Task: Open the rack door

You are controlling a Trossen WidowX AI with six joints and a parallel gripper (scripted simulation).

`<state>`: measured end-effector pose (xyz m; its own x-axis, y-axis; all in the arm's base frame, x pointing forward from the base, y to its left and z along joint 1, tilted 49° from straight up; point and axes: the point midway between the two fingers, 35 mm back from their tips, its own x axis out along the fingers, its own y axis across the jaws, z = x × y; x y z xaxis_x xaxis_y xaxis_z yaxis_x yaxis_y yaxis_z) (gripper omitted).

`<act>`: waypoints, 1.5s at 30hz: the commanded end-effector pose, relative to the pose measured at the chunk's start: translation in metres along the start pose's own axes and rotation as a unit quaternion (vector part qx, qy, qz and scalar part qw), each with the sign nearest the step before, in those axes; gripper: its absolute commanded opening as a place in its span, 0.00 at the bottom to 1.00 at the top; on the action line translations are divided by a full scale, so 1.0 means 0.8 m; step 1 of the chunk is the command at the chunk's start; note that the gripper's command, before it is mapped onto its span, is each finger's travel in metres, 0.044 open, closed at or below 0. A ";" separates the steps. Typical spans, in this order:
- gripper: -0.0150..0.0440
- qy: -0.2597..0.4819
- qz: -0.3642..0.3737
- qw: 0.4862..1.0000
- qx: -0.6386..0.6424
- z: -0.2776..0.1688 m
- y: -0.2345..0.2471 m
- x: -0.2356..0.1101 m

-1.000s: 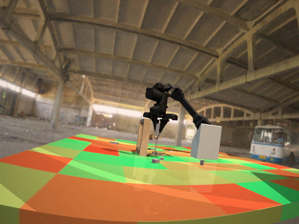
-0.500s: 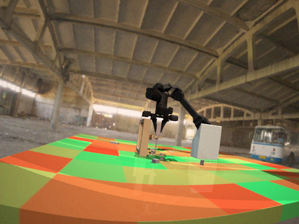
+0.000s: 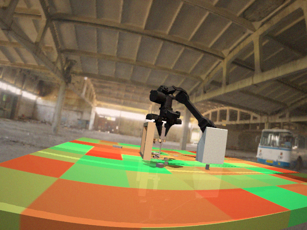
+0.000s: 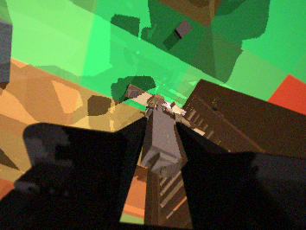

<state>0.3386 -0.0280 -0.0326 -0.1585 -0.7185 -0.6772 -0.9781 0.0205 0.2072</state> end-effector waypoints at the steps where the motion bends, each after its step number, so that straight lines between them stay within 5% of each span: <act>1: 0.28 0.005 0.000 1.000 -0.013 -0.003 0.000 0.002; 12: 0.74 0.005 0.000 1.000 -0.013 -0.003 0.000 0.002; 28: 0.74 0.005 -0.002 0.941 0.339 -0.003 0.000 0.002; 45: 0.74 0.003 -0.003 0.720 0.694 -0.002 0.000 0.001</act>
<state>0.3379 -0.0296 -0.0326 -0.1605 -0.7215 -0.6736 -0.3410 0.6809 -0.6481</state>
